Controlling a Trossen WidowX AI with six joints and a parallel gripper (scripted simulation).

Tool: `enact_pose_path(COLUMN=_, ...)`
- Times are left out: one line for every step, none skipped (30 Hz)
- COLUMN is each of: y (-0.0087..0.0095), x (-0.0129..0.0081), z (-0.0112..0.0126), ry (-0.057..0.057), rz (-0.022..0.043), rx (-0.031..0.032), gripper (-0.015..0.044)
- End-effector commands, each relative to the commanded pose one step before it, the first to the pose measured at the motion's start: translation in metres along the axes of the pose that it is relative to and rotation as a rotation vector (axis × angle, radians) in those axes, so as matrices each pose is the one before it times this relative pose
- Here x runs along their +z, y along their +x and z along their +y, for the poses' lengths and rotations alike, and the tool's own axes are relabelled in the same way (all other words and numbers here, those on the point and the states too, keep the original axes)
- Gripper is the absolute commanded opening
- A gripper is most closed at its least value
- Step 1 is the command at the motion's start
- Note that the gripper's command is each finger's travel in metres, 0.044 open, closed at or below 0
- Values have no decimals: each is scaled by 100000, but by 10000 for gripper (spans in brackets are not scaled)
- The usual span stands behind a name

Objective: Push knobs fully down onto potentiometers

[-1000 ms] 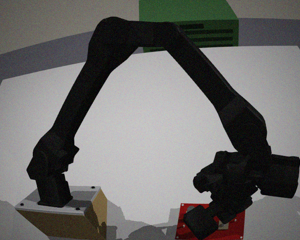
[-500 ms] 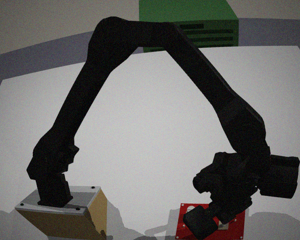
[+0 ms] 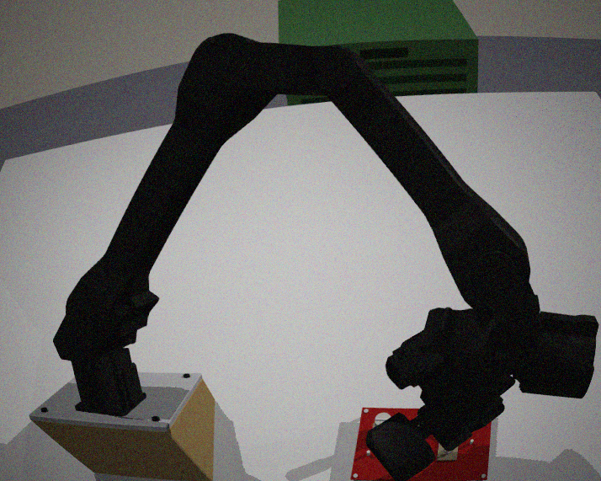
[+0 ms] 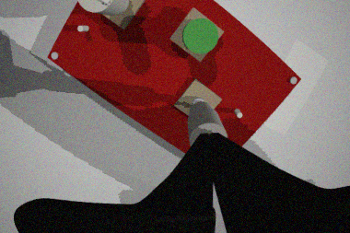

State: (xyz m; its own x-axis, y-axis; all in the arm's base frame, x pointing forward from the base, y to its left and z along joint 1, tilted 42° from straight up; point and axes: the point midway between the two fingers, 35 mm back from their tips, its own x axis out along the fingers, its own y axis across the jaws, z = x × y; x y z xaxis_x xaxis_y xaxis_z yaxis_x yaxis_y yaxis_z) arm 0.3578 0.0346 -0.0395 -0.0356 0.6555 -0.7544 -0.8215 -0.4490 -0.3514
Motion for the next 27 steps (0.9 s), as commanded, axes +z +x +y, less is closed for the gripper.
enact_pose_path(y=1828, x=151, z=-189, ry=-1787, rz=-1274, rx=1384, gripper=0)
enact_pose_path(y=17, x=0, z=0, ry=0, rz=-1, rx=0, gripper=0)
enact_pose_path(y=0, x=0, z=0, ry=0, rz=0, rx=0, gripper=0)
enact_pose_path(y=0, x=0, z=0, ry=0, rz=0, rx=0, gripper=0)
enact_pose_path(y=0, x=0, z=0, ry=0, rz=0, rx=0, gripper=0)
enact_pose_path(y=0, x=0, z=0, ry=0, rz=0, rx=0, gripper=0)
enact_pose_path(y=0, x=0, z=0, ry=0, rz=0, rx=0, gripper=0)
enact_pose_path(y=0, x=0, z=0, ry=0, rz=0, rx=0, gripper=0)
enact_pose_path(y=23, x=0, z=0, ry=0, rz=-1, rx=0, gripper=0)
enact_pose_path(y=51, x=0, z=0, ry=0, rz=-1, rx=-1, gripper=0)
enact_pose_path(y=63, x=0, z=0, ry=0, rz=-2, rx=-1, gripper=0)
enact_pose_path(y=81, x=0, z=0, ry=0, rz=-2, rx=-2, gripper=0)
enact_pose_path(y=100, x=1, z=0, ry=0, rz=-3, rx=-2, gripper=0)
enact_pose_path(y=77, x=1, z=0, ry=0, rz=-3, rx=-2, gripper=0)
enact_pose_path(y=26, x=0, z=0, ry=0, rz=-1, rx=-1, gripper=0)
enact_pose_path(y=0, x=0, z=0, ry=0, rz=0, rx=0, gripper=0)
enact_pose_path(y=0, x=0, z=0, ry=0, rz=0, rx=0, gripper=0)
enact_pose_path(y=0, x=0, z=0, ry=0, rz=0, rx=0, gripper=0)
enact_pose_path(y=0, x=0, z=0, ry=0, rz=0, rx=0, gripper=0)
enact_pose_path(y=0, x=0, z=0, ry=0, rz=0, rx=0, gripper=0)
enact_pose_path(y=0, x=0, z=0, ry=0, rz=0, rx=0, gripper=0)
enact_pose_path(y=0, x=0, z=0, ry=0, rz=0, rx=0, gripper=0)
enact_pose_path(y=0, x=0, z=0, ry=0, rz=0, rx=0, gripper=0)
enact_pose_path(y=23, x=0, z=0, ry=0, rz=-1, rx=0, gripper=0)
enact_pose_path(y=37, x=0, z=0, ry=0, rz=-1, rx=-1, gripper=0)
enact_pose_path(y=54, x=0, z=0, ry=0, rz=-2, rx=-1, gripper=0)
enact_pose_path(y=76, x=0, z=0, ry=0, rz=-2, rx=-1, gripper=0)
